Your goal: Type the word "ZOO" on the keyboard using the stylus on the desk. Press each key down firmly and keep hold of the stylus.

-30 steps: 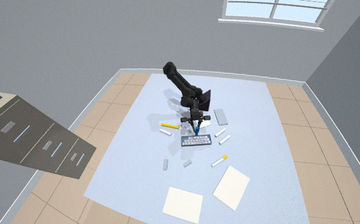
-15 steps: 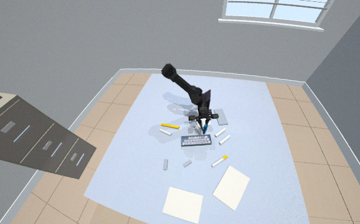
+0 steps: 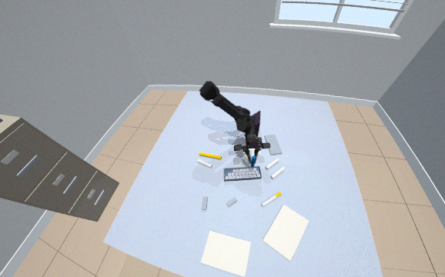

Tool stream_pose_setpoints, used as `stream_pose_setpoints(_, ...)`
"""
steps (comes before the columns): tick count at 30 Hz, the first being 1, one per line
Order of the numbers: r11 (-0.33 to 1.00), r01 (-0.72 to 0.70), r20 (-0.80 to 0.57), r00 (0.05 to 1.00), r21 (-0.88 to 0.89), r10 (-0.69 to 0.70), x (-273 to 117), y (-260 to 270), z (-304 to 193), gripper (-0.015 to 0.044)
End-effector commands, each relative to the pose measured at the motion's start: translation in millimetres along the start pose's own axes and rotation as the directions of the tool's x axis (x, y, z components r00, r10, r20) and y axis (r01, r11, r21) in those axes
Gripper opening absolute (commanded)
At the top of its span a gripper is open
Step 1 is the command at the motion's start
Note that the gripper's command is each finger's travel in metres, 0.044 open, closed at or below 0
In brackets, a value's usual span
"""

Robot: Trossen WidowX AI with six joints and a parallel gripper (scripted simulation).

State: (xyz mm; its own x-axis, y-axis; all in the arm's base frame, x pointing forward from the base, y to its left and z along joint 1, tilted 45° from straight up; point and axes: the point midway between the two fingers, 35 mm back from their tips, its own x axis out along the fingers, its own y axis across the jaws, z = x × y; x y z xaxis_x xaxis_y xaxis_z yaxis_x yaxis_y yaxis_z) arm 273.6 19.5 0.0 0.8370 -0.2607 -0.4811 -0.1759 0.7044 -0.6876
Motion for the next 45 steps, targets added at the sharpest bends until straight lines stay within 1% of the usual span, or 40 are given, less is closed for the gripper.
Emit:
stream_pose_setpoints(1,1.0,-0.005,-0.002,1.0,-0.006,0.005,0.3,0.6,-3.7,0.0)
stream_pose_setpoints(4,1.0,-0.005,-0.002,1.0,-0.006,0.005,0.5,0.3,-5.6,0.0079)
stream_pose_setpoints(5,1.0,-0.005,-0.002,1.0,-0.006,0.005,0.6,0.1,-6.2,0.0081)
stream_pose_setpoints(45,1.0,-0.005,-0.002,1.0,-0.007,0.005,7.7,0.0,-19.6,0.0081)
